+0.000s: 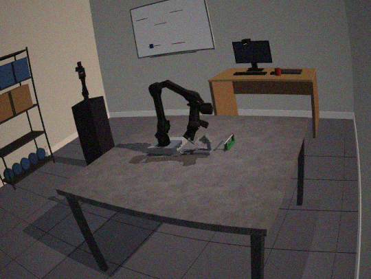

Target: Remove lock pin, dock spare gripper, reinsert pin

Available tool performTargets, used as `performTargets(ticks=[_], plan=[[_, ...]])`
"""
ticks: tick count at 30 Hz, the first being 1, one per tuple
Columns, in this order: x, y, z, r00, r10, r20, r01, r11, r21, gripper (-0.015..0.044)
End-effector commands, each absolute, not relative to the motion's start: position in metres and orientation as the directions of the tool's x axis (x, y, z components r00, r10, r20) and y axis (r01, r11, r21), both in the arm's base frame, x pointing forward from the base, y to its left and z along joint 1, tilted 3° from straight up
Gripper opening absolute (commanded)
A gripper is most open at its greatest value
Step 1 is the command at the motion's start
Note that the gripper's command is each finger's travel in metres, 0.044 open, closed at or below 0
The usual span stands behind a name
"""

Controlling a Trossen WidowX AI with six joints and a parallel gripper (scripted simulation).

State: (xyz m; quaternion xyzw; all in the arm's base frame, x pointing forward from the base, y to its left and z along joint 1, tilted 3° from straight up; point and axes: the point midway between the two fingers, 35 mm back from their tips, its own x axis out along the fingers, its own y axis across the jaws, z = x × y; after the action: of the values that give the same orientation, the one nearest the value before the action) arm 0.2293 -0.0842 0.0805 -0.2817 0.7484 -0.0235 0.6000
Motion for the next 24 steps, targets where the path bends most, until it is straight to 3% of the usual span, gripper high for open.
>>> performTargets(ticks=[1,24], plan=[[0.226,-0.081,0.087,-0.121,-0.509,-0.852,-0.432,0.800,-0.416,0.0000],[0.217,-0.055,0.113,-0.030,-0.756,-0.653,-0.685,0.492,-0.538,0.0000]])
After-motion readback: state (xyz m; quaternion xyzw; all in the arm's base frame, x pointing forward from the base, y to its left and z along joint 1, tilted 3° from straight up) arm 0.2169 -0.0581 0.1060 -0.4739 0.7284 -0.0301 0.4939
